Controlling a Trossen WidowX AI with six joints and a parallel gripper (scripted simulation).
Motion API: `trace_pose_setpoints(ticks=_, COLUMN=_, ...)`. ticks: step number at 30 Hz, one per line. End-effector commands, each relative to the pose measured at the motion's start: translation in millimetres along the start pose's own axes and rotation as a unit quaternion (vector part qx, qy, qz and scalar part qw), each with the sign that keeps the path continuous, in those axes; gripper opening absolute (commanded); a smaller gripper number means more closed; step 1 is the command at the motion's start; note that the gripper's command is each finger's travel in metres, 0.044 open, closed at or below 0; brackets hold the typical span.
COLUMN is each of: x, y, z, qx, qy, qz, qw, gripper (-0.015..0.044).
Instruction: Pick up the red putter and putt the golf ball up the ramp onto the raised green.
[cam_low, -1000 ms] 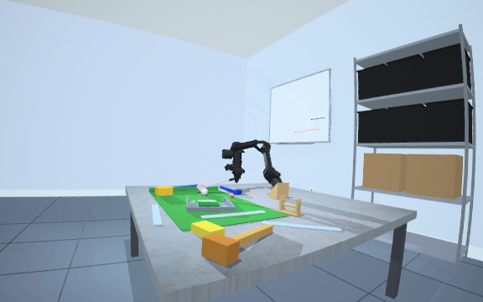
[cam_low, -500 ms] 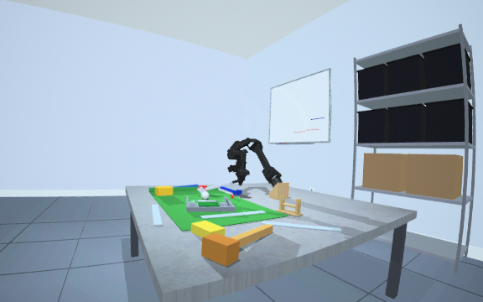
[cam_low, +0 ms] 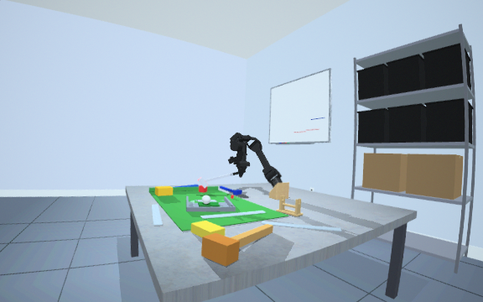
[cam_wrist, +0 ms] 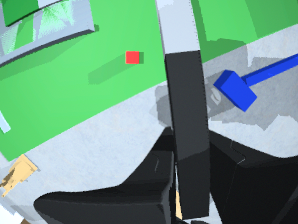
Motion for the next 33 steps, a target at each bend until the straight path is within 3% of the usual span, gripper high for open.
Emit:
trace_pose_setpoints(ticks=1, x=0.2, y=1.3, z=-10.7, qx=0.001, qy=0.001, qz=-0.001, qw=1.000, gripper=0.0000)
trace_pose_setpoints(ticks=33, x=0.1, y=0.0, z=-3.4, qx=0.000, qy=-0.001, qz=0.000, qw=1.000, gripper=0.0000)
Point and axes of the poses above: the point midway between the two fingers, 35 mm back from their tips, its own z axis out along the fingers, its own y axis across the jaws, x = y × z, the point moved 9 cm from there along -z, back along the fingers
